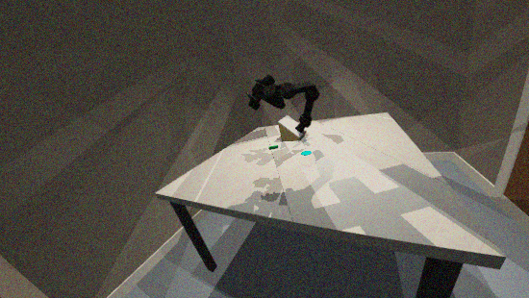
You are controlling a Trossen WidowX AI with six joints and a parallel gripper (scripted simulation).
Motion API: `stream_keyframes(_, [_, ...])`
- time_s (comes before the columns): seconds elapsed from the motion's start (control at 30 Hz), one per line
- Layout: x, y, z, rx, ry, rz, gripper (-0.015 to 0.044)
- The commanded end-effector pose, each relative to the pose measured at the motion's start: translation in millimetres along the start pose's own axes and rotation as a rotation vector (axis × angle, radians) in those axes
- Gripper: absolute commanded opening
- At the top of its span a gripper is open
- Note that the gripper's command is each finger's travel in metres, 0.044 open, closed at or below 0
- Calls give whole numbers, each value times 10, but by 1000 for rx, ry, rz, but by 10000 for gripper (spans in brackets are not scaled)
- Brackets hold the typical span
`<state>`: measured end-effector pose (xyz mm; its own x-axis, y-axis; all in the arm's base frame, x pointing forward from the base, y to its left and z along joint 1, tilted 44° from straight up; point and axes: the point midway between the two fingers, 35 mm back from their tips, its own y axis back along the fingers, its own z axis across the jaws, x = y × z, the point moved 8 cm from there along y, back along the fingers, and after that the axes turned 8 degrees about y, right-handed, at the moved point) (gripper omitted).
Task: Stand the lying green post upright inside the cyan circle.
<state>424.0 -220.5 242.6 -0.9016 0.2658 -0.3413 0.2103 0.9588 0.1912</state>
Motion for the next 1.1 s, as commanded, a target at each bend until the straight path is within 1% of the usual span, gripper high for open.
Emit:
stream_keyframes(0.0, [7, -13, 12, -8, 4, 2, 374])
stream_keyframes(0.07, [66, -116, 110, -74, 31, 18, 321])
stream_keyframes(0.17, [228, -335, 328, -231, 86, 70, 242])
stream_keyframes(0.2, [290, -401, 398, -285, 102, 91, 232])
stream_keyframes(0.4, [719, -722, 766, -609, 161, 263, 232])
stream_keyframes(0.6, [1197, -902, 1034, -932, 157, 500, 232])
stream_keyframes(0.83, [1720, -958, 1202, -1286, 63, 843, 232])
stream_keyframes(1.07, [2122, -924, 1230, -1595, -135, 1238, 232])
